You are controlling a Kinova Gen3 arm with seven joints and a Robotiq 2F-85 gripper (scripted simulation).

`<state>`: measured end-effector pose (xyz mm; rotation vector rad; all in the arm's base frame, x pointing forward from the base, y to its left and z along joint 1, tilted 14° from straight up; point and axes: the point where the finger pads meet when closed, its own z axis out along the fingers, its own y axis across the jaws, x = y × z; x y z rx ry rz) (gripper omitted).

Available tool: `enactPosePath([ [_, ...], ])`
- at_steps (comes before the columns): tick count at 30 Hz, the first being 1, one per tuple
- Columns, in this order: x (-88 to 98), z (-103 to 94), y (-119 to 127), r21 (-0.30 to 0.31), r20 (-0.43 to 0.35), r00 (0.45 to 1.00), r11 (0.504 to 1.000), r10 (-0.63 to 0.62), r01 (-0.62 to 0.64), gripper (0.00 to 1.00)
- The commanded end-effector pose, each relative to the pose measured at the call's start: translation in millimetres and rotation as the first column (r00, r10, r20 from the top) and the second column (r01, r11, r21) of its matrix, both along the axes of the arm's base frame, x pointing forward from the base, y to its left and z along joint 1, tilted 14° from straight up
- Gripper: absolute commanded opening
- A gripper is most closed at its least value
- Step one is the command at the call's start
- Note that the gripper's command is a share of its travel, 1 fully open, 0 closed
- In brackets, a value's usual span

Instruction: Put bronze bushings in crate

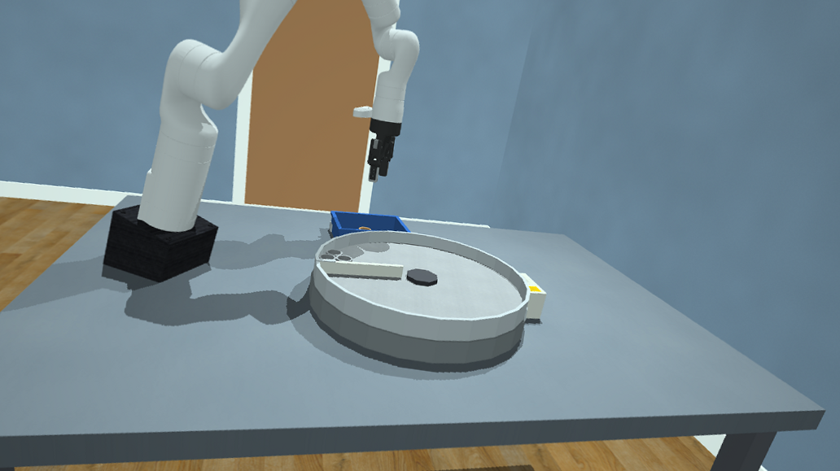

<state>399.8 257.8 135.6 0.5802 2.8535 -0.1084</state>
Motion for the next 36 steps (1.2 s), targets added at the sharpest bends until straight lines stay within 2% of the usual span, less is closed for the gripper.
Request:
enactPosePath([
  [1, 0.3, 0.8, 0.3, 0.002, 0.001, 1.0, 1.0, 0.0, 0.0, 1.0],
  [2, 0.3, 0.8, 0.3, 0.002, 0.001, 1.0, 1.0, 0.0, 0.0, 1.0],
  [7, -0.5, 5.3, -1.2, -0.041, -0.03, 0.976, 0.975, 0.216, -0.217, 1.0],
  [19, -0.5, 5.3, -1.2, -0.041, -0.03, 0.976, 0.975, 0.216, -0.217, 1.0],
  [24, -1.3, 9.9, -2.8, -0.077, -0.069, 0.905, 0.902, 0.42, -0.425, 1.0],
  [36, -1.3, 9.9, -2.8, -0.077, -0.069, 0.905, 0.902, 0.42, -0.425, 1.0],
])
